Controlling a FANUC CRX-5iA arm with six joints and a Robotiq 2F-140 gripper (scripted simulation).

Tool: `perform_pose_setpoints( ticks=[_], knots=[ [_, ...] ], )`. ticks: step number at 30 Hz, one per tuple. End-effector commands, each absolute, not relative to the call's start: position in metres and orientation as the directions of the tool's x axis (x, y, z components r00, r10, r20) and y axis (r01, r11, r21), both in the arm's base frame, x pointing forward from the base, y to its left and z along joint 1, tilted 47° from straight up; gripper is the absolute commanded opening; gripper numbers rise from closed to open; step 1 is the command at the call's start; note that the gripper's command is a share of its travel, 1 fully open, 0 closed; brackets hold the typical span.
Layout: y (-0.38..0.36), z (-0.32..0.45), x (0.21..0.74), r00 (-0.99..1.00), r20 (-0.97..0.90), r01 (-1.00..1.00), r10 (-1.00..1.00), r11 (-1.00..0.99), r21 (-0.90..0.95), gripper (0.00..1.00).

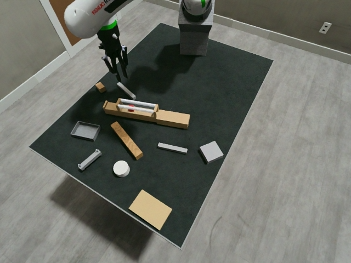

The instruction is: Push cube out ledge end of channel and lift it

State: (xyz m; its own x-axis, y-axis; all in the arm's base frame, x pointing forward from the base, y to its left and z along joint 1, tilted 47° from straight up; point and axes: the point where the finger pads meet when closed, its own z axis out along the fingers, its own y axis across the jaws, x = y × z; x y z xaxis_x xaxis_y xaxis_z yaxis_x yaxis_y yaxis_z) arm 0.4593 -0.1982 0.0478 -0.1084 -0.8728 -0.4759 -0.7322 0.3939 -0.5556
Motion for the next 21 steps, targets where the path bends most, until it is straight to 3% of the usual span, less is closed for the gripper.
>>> perform_pose_setpoints(
  ticks=[1, 21],
  knots=[
    [-0.192, 0.031, 0.476, -0.108, -0.475, -0.732, -0.873, 0.394, -0.557, 0.30],
    [-0.178, -0.003, 0.510, -0.108, -0.475, -0.732, -0.873, 0.394, -0.557, 0.30]
  ],
)
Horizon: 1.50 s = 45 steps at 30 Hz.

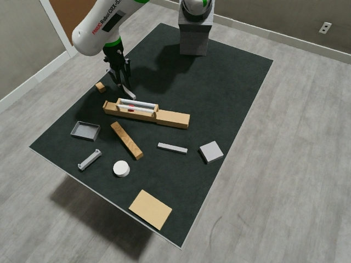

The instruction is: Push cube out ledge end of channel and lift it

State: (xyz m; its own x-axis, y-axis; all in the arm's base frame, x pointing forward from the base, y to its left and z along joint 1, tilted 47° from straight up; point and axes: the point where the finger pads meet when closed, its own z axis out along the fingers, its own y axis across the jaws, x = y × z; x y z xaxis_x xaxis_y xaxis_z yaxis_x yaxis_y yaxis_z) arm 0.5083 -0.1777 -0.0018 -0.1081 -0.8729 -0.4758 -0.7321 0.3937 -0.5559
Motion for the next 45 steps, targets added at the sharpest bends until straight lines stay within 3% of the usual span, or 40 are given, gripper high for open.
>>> perform_pose_setpoints(
  ticks=[1, 45],
  knots=[
    [-0.177, -0.005, 0.512, -0.108, -0.475, -0.732, -0.873, 0.394, -0.557, 0.30],
    [-0.172, -0.017, 0.524, -0.108, -0.475, -0.732, -0.873, 0.394, -0.557, 0.30]
  ],
)
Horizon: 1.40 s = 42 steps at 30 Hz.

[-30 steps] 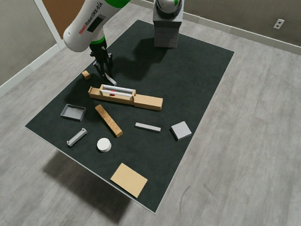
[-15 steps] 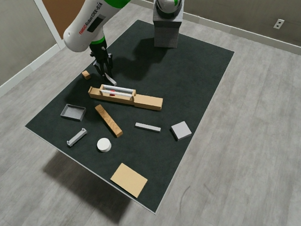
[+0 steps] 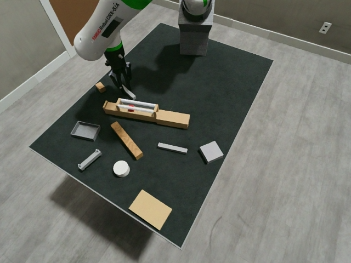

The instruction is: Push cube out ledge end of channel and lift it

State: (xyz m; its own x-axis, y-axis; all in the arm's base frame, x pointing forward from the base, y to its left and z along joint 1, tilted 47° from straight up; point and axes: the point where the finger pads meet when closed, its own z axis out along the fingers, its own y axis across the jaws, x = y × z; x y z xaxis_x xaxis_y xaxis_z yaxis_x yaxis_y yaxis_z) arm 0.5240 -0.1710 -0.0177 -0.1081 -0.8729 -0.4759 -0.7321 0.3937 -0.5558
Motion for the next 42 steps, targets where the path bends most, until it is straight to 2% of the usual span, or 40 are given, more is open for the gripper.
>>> perform_pose_setpoints(
  ticks=[1, 4, 5, 42],
  knots=[
    [-0.1717, -0.0173, 0.5239, -0.108, -0.475, -0.732, -0.873, 0.394, -0.557, 0.30],
    [-0.1717, -0.0173, 0.5239, -0.108, -0.475, -0.732, -0.873, 0.394, -0.557, 0.30],
    [-0.1717, -0.0173, 0.5239, -0.108, -0.475, -0.732, -0.873, 0.394, -0.557, 0.10],
    [-0.1740, -0.0118, 0.5185, -0.108, -0.475, -0.732, -0.873, 0.394, -0.557, 0.10]
  ],
)
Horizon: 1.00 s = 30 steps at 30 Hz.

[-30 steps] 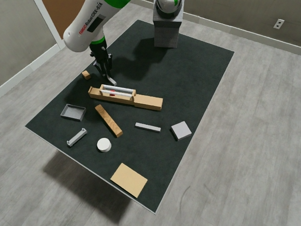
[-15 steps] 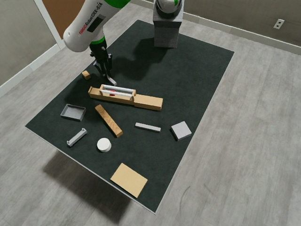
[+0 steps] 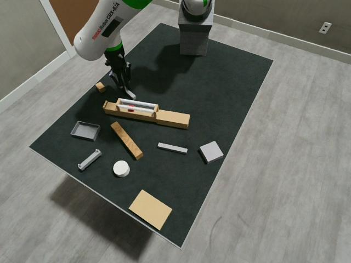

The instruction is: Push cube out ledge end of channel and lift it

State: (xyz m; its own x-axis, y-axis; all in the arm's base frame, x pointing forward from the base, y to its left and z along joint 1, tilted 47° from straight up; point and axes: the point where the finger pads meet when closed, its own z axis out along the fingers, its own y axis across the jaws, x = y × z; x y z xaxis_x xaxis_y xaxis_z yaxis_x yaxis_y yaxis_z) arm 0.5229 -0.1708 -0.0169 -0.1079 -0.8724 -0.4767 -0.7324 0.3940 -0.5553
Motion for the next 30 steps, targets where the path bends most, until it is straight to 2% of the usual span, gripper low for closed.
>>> perform_pose_setpoints(
  ticks=[1, 13, 30],
  knots=[
    [-0.174, -0.012, 0.519, -0.108, -0.475, -0.732, -0.873, 0.394, -0.557, 0.10],
    [-0.203, 0.057, 0.450, -0.108, -0.475, -0.732, -0.873, 0.394, -0.557, 0.10],
    [-0.204, 0.060, 0.447, -0.108, -0.475, -0.732, -0.873, 0.394, -0.557, 0.10]
  ],
)
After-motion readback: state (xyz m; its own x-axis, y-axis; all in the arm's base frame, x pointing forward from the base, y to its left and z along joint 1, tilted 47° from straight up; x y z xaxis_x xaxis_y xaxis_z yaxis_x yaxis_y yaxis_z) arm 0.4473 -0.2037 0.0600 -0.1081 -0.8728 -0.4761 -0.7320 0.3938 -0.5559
